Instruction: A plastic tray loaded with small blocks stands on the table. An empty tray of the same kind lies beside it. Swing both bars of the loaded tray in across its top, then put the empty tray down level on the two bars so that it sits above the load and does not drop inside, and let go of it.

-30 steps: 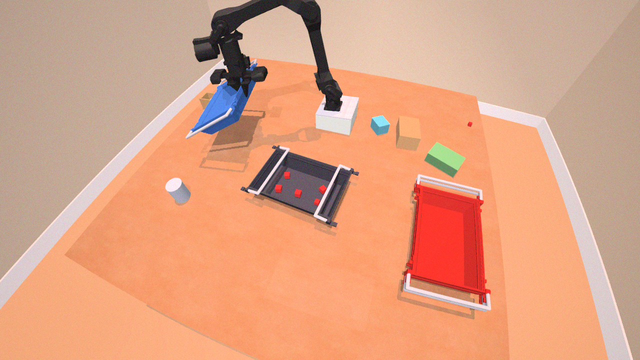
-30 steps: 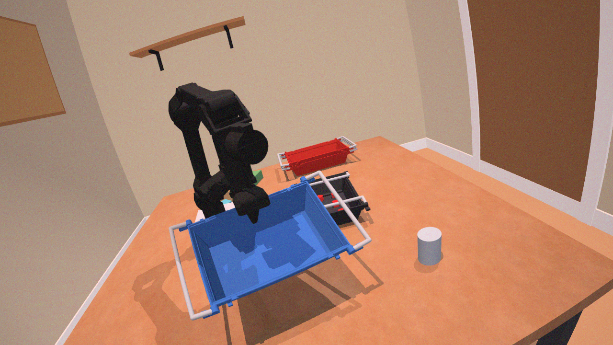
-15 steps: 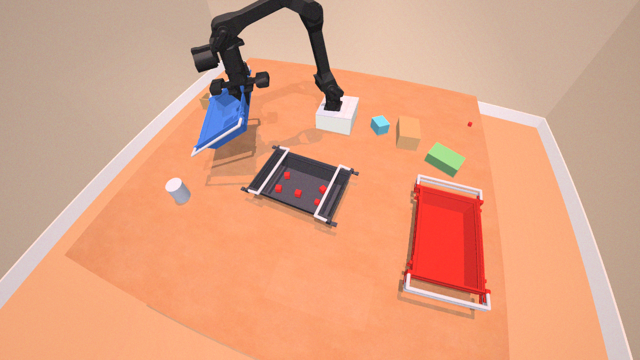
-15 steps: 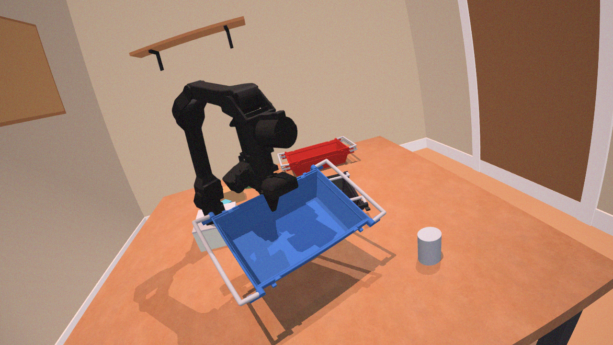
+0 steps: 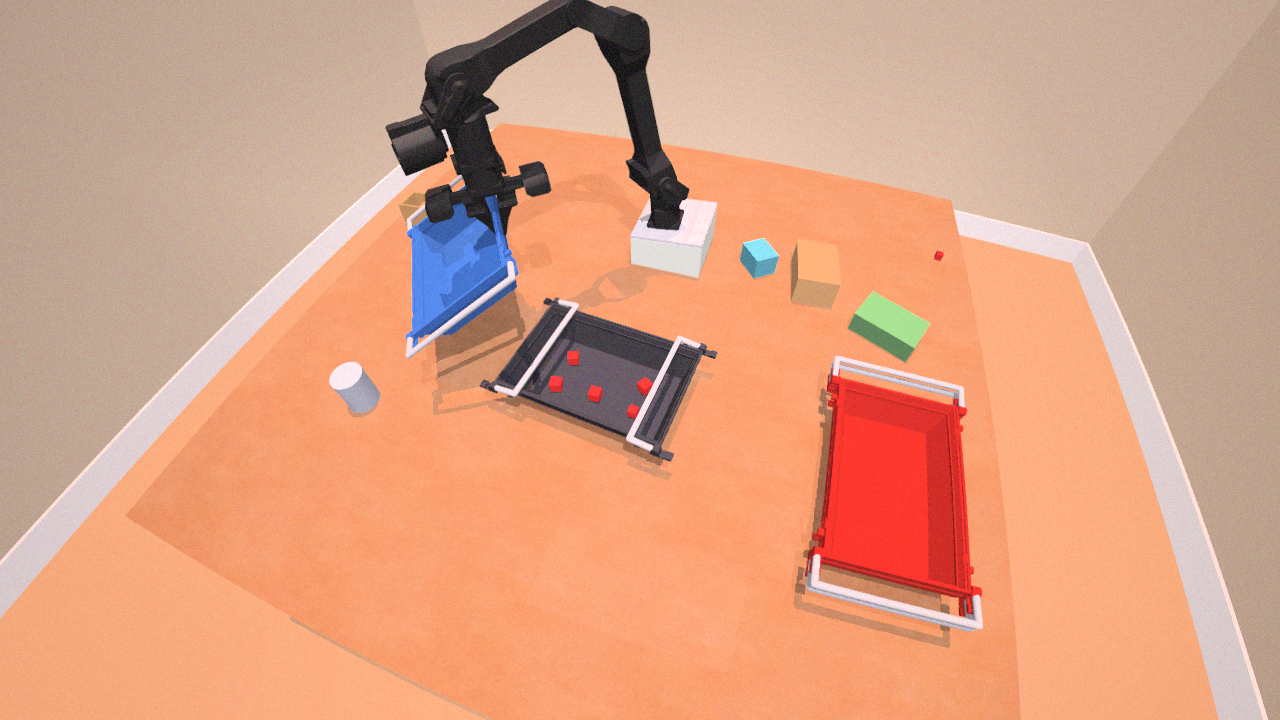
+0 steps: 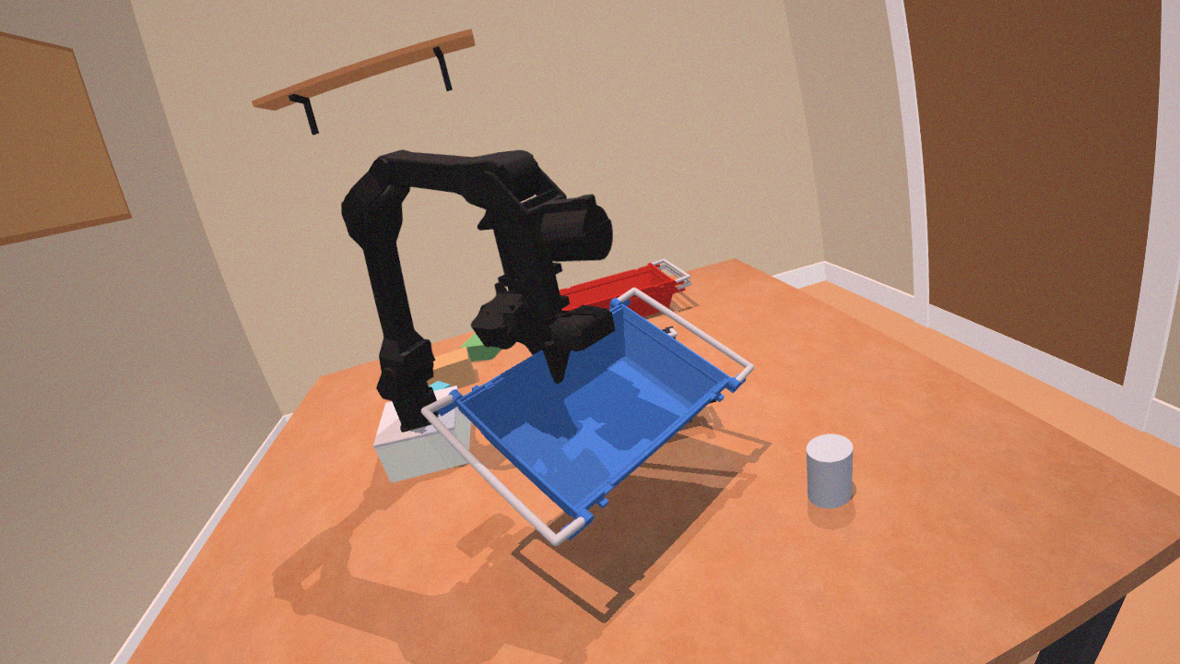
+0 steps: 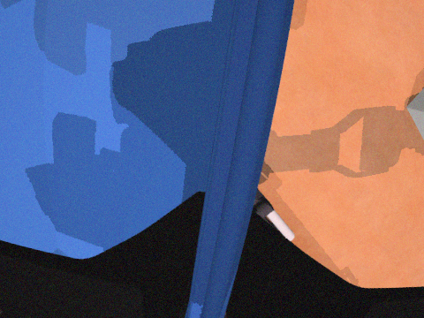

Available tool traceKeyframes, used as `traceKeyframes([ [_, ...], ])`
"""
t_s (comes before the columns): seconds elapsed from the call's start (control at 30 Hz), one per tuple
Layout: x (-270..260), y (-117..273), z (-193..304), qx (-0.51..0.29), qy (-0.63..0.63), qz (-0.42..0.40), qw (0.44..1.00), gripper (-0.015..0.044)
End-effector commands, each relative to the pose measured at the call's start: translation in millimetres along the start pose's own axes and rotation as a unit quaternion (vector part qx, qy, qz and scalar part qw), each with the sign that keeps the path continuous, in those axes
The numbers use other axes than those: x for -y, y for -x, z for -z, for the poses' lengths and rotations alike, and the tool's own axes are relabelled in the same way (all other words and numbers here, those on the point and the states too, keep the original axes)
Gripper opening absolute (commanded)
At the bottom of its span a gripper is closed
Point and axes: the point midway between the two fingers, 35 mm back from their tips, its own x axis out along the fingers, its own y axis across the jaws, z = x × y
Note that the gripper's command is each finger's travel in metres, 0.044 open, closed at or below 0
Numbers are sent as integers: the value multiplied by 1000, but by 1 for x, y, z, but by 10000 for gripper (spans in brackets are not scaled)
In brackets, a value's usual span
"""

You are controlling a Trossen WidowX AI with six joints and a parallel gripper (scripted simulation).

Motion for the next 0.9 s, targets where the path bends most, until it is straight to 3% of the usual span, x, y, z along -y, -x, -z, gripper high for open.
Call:
traceKeyframes([
  [0.0,1,6,13,-1,27,-14,1000,0],
  [0.87,41,6,100,-1,193,-13,981,0],
])
